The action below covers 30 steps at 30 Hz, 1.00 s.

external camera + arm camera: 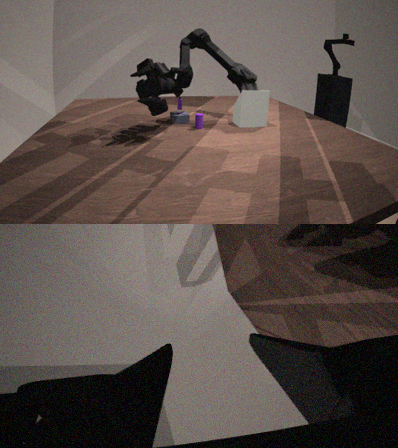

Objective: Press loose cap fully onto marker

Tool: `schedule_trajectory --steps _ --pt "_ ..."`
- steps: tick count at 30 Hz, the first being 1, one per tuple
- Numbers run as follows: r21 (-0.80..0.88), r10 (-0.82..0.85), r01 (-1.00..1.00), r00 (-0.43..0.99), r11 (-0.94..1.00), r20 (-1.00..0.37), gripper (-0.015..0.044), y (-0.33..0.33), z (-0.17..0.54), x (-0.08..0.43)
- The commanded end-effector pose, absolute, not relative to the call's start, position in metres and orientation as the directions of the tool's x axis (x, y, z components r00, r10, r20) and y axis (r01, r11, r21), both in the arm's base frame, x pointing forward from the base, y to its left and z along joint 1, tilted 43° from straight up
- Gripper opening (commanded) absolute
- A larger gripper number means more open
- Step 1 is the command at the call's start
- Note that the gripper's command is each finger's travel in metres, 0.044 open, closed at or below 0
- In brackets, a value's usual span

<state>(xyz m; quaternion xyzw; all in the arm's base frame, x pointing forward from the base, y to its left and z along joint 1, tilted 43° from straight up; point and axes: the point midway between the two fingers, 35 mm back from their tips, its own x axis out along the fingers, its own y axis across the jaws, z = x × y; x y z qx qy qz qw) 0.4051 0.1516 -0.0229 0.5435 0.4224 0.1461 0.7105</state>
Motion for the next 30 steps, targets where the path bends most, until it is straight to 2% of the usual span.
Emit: schedule_trajectory --steps 1,6,10,13,16,23,30 --pt "0.891 0.662 0.259 0.598 0.374 -0.452 0.0374 0.152 -0.024 0.405" --pt "0.697 0.501 0.414 0.491 0.585 -0.712 0.0242 0.161 -0.06 0.378" --pt "0.421 0.284 0.463 0.337 0.78 -0.898 0.0239 0.156 -0.079 0.337" --pt "0.169 0.079 0.427 0.221 0.888 -0.972 0.0239 0.143 -0.079 0.301" --pt "-0.098 -0.147 0.325 0.128 0.941 -0.981 0.0239 0.125 -0.066 0.267" --pt "-0.386 -0.397 0.134 0.066 0.912 -0.915 0.0239 0.1 -0.038 0.234" --pt "-0.63 -0.627 -0.117 0.066 0.768 -0.776 0.0239 0.075 0.005 0.211"
